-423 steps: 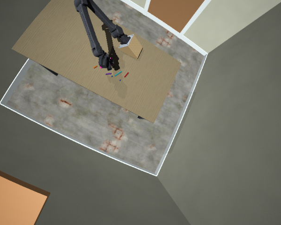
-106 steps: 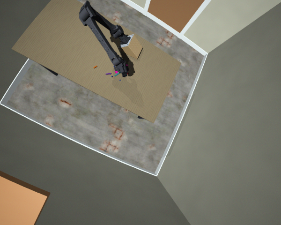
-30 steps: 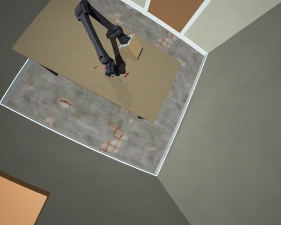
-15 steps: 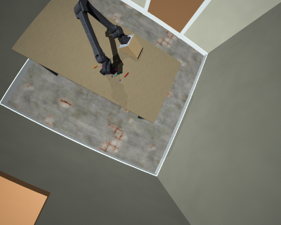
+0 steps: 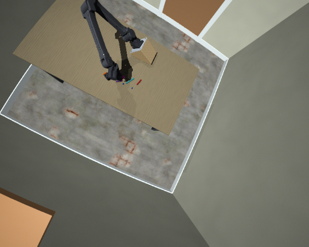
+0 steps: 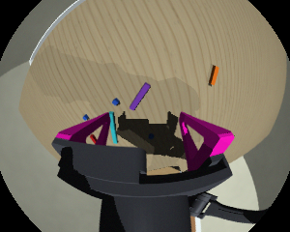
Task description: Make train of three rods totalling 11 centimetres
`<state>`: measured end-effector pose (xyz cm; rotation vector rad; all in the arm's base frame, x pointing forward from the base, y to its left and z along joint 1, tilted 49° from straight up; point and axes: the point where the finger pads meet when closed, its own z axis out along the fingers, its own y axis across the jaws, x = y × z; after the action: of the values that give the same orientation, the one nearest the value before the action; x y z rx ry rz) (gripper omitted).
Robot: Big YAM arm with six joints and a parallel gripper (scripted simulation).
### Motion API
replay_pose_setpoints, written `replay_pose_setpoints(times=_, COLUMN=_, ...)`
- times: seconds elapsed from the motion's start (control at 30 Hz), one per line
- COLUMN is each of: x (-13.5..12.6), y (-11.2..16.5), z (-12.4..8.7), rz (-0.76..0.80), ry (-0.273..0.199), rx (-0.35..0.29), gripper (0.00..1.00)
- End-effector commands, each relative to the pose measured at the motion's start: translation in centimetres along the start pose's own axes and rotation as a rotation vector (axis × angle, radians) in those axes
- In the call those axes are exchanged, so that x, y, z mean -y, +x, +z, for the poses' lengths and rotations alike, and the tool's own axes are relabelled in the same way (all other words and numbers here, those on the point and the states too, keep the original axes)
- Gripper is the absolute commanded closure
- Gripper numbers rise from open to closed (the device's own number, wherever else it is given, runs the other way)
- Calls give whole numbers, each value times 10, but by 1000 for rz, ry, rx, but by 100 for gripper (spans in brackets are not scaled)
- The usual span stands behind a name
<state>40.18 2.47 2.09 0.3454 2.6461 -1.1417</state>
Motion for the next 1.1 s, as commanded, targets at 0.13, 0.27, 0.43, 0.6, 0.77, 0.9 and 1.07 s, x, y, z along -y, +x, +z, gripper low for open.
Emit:
replay_pose_setpoints(times=0.13, x=27, y=-35, z=-11, rz=227, ry=-14, rx=21, gripper=0)
replay_pose_setpoints(times=0.27, x=28, y=-28, z=-8, rz=216, ry=-8, rx=13, gripper=0)
replay_pose_setpoints(times=0.43, x=39, y=-38, z=-10, rz=308, ry=-9, rx=20, gripper=0)
replay_pose_setpoints(times=0.6, x=48, y=-45, z=-10, rz=379, ry=-8, rx=23, gripper=0)
replay_pose_setpoints(times=0.77, x=55, y=-45, z=-8, rz=425, ry=-2, rx=20, gripper=0)
replay_pose_setpoints(times=0.9, x=64, y=-48, z=-8, rz=487, ry=1, rx=21, gripper=0)
replay_pose_setpoints(times=1.07, x=51, y=-37, z=-5, rz=444, ry=8, rx=14, gripper=0)
